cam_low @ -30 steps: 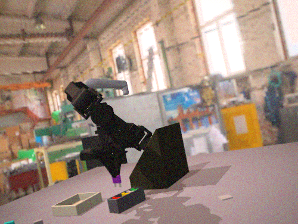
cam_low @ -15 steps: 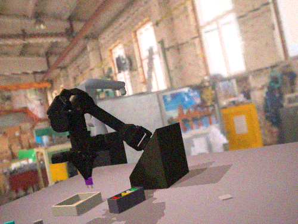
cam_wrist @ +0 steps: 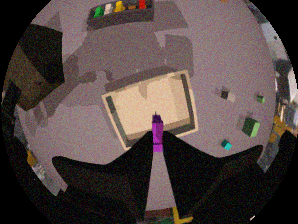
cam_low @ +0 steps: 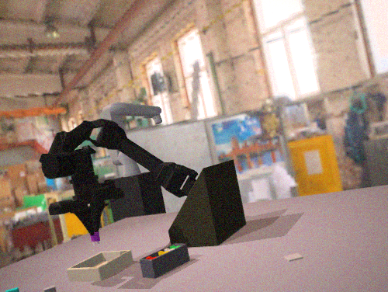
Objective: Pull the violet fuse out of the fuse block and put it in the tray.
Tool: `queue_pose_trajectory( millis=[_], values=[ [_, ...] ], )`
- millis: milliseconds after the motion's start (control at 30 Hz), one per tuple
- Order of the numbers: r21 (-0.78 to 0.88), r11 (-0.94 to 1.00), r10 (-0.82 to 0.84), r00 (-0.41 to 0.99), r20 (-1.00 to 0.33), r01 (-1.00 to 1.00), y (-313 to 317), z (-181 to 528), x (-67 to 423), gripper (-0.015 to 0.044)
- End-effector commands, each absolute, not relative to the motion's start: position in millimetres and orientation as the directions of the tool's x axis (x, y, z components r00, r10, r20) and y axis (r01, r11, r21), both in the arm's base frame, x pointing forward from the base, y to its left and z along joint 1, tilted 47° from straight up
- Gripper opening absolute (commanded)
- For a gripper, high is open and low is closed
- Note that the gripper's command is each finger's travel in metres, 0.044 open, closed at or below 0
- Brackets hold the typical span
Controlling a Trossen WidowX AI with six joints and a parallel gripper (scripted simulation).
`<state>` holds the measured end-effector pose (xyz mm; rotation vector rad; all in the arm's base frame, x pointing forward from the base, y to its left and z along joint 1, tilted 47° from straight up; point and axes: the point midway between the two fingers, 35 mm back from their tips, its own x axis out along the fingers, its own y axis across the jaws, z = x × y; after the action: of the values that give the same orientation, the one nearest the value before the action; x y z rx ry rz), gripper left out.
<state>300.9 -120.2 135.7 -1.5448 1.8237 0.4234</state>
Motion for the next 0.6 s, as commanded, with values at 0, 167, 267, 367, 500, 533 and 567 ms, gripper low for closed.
queue_pose_trajectory(
  millis=[0,167,267,367,500,533,567],
  values=[
    [-0.179,0.228,-0.729,-0.046,-0.683,-0.957,-123.2,133.9,299.5,0.0],
    [-0.18,0.228,-0.729,-0.046,-0.683,-0.957,-129.0,128.3,299.5,0.0],
    [-0.18,0.228,-0.729,-0.045,-0.683,-0.957,-132.6,125.1,299.3,0.0],
    [-0.18,0.228,-0.729,-0.045,-0.683,-0.957,-136.1,121.8,299.1,0.0],
    [-0.18,0.228,-0.729,-0.045,-0.683,-0.957,-140.8,117.6,298.7,0.0],
    [-0.18,0.228,-0.73,-0.045,-0.682,-0.957,-142.0,116.5,298.6,0.0],
    [-0.18,0.228,-0.73,-0.045,-0.682,-0.957,-143.2,115.4,298.4,0.0]
  ],
)
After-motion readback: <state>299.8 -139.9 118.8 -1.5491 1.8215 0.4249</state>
